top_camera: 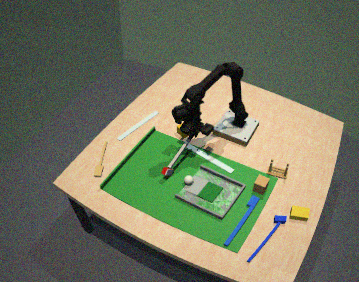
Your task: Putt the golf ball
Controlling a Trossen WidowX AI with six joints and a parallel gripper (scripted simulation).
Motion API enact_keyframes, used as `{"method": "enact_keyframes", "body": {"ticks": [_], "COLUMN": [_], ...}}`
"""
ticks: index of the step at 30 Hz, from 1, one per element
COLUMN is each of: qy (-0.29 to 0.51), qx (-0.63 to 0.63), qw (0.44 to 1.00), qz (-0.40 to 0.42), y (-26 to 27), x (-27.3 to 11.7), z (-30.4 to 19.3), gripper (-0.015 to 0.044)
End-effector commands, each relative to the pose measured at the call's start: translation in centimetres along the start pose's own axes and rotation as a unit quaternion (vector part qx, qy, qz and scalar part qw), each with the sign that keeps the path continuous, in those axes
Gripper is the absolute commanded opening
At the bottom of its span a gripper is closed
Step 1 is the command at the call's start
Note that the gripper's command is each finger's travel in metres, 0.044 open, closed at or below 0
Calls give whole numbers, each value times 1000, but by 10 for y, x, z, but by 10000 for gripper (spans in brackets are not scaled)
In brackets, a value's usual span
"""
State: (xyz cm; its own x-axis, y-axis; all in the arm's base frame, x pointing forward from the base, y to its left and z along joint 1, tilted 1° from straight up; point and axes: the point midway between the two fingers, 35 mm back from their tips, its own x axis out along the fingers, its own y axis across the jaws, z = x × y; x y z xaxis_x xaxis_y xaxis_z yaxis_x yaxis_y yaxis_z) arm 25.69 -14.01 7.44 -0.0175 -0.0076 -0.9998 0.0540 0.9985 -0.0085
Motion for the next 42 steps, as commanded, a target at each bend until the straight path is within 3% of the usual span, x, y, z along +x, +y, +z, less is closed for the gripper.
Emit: {"method": "enact_keyframes", "body": {"ticks": [1,11,42], "qy": [-5,-5,0], "qx": [5,5,4], "qw": [1000,1000,1000], "qz": [-2,-2,0], "y": [1,2,2], "x": [-11,-58,-51], "z": [0,-1,-2], "gripper": [0,0,0]}}
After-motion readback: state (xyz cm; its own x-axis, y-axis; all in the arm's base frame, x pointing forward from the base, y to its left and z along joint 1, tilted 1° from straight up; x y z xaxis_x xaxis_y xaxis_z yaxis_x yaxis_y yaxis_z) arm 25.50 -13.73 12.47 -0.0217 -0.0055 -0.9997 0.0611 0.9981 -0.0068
